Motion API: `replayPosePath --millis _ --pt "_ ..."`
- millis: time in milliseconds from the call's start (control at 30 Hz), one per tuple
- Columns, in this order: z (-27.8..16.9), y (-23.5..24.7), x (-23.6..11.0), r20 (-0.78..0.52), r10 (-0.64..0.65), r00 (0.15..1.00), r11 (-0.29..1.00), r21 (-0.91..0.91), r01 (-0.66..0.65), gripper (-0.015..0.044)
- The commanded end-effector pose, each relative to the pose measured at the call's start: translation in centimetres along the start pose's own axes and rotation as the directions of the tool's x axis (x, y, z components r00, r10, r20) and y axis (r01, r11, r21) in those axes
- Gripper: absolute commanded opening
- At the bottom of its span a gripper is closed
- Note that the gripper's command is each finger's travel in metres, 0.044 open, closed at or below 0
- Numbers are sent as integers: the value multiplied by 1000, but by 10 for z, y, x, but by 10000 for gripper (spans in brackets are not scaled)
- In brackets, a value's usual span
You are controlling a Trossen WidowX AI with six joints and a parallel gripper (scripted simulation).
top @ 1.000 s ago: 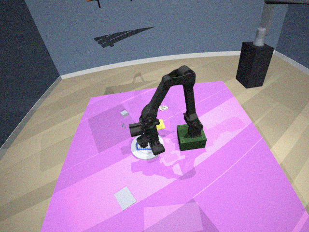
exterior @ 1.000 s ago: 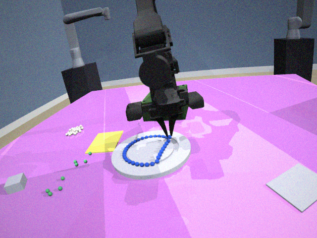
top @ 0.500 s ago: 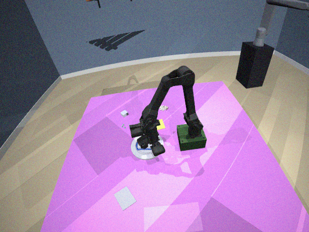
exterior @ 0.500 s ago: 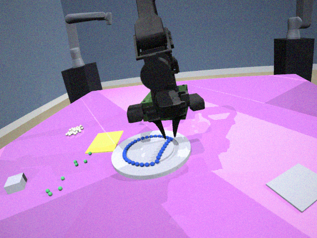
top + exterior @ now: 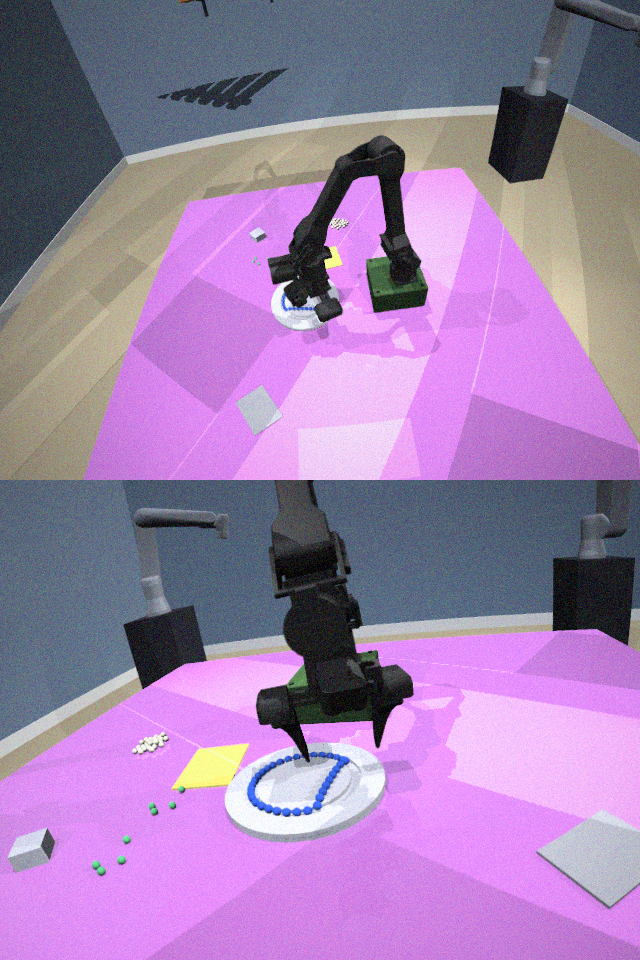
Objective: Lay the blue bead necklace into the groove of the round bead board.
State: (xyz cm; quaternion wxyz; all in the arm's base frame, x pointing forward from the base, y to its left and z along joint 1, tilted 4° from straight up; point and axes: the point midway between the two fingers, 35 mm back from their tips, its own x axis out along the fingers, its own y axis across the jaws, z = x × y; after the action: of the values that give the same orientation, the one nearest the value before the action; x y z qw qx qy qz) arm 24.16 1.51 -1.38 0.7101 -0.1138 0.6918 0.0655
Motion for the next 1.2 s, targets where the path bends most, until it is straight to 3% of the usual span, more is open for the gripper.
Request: replayPosePath --millis 0,467,667,867,1000,1167 --pt "1 0 -3 3 -5 1000 1000 5 5 440" --pt "1 0 -3 3 -5 1000 1000 5 5 440" --pt "34 -13 -15 6 -6 1000 960 279 4 282" --pt "75 -32 -29 9 -7 1000 792 610 0 125" --pt "95 -44 -36 11 -8 1000 652 759 -3 120" --pt "96 -44 -36 11 -8 1000 644 765 -3 120"
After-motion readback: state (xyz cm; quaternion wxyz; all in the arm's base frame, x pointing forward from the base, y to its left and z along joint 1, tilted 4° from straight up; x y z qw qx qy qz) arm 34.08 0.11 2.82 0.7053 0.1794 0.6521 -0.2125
